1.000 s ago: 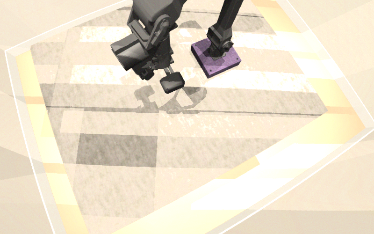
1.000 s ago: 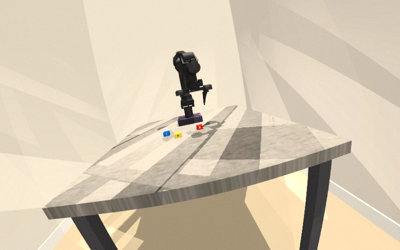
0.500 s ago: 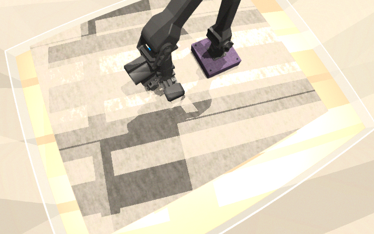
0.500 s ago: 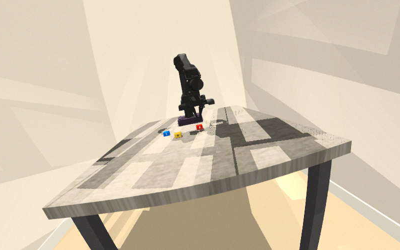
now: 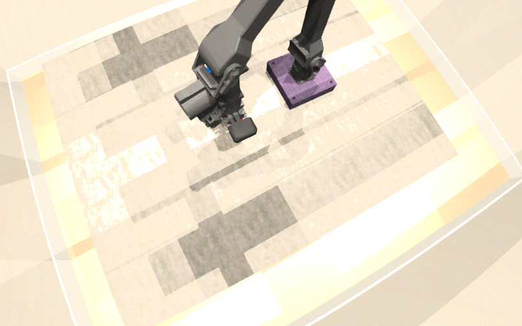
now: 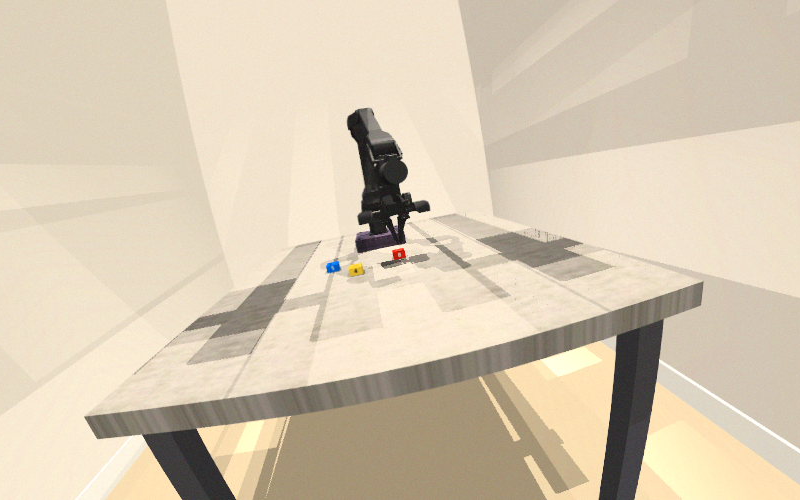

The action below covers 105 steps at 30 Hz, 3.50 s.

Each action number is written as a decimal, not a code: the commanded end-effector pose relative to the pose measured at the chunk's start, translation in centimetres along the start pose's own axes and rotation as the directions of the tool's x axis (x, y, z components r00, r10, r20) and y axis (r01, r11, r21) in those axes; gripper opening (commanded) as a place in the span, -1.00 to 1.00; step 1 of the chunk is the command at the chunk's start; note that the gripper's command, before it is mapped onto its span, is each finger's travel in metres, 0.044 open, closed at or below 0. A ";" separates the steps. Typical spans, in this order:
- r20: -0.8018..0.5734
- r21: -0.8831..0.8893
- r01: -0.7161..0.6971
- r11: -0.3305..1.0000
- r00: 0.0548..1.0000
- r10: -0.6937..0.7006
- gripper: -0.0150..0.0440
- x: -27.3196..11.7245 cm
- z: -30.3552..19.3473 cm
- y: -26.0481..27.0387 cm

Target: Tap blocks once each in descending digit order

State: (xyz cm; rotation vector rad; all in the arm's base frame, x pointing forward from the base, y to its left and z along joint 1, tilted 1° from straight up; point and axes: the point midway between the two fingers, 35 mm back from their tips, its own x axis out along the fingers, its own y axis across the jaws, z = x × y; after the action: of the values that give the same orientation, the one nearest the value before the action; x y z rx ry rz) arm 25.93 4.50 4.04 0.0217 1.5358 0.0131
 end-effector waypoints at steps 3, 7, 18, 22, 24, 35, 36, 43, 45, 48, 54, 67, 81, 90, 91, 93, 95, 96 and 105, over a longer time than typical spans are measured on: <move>-0.015 0.004 0.004 1.000 1.000 -0.004 -0.42 1.3 -0.4 -0.1; -0.015 0.004 0.004 1.000 1.000 -0.004 -0.42 1.9 -0.4 -0.1; -0.015 0.004 0.004 1.000 1.000 -0.004 -0.42 2.5 -0.4 -0.1; -0.015 0.004 0.004 1.000 1.000 -0.004 -0.42 -0.5 -0.4 -0.1; -0.015 0.004 0.004 1.000 1.000 -0.004 -0.42 -0.5 -0.4 -0.1; -0.015 0.004 0.004 1.000 1.000 -0.004 -0.42 -8.7 -0.2 0.0; -0.015 0.004 0.004 1.000 1.000 -0.004 -0.42 -8.7 -0.2 0.0; -0.017 0.031 0.016 0.999 1.000 -0.015 -0.42 -8.7 1.6 -2.6; -0.019 0.047 0.024 0.999 1.000 -0.023 -0.42 -8.7 3.2 -5.0; -0.017 0.038 0.022 0.999 1.000 -0.022 -0.42 -8.7 5.2 -8.7; -0.010 0.004 0.014 1.000 1.000 -0.014 -0.42 -8.8 6.9 -12.2; -0.010 0.004 0.014 1.000 1.000 -0.013 -0.42 -0.7 6.8 -12.3; -0.010 0.004 0.013 1.000 1.000 -0.013 -0.42 1.3 6.8 -12.3; -0.010 0.004 0.013 1.000 1.000 -0.013 -0.42 2.4 6.8 -12.3; -0.010 0.004 0.013 1.000 1.000 -0.013 -0.42 2.4 6.8 -12.3; -0.010 0.004 0.013 1.000 1.000 -0.013 -0.42 2.4 6.8 -12.3; -0.010 0.004 0.013 1.000 1.000 -0.013 -0.42 2.4 6.8 -12.3; -0.010 0.004 0.013 1.000 1.000 -0.013 -0.42 2.4 6.8 -12.3; -0.010 0.004 0.014 1.000 1.000 -0.013 -0.42 -0.9 6.9 -12.3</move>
State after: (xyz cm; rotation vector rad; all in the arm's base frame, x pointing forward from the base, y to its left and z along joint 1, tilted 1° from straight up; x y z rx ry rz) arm 32.56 -7.83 4.21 0.0161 1.5516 -0.0050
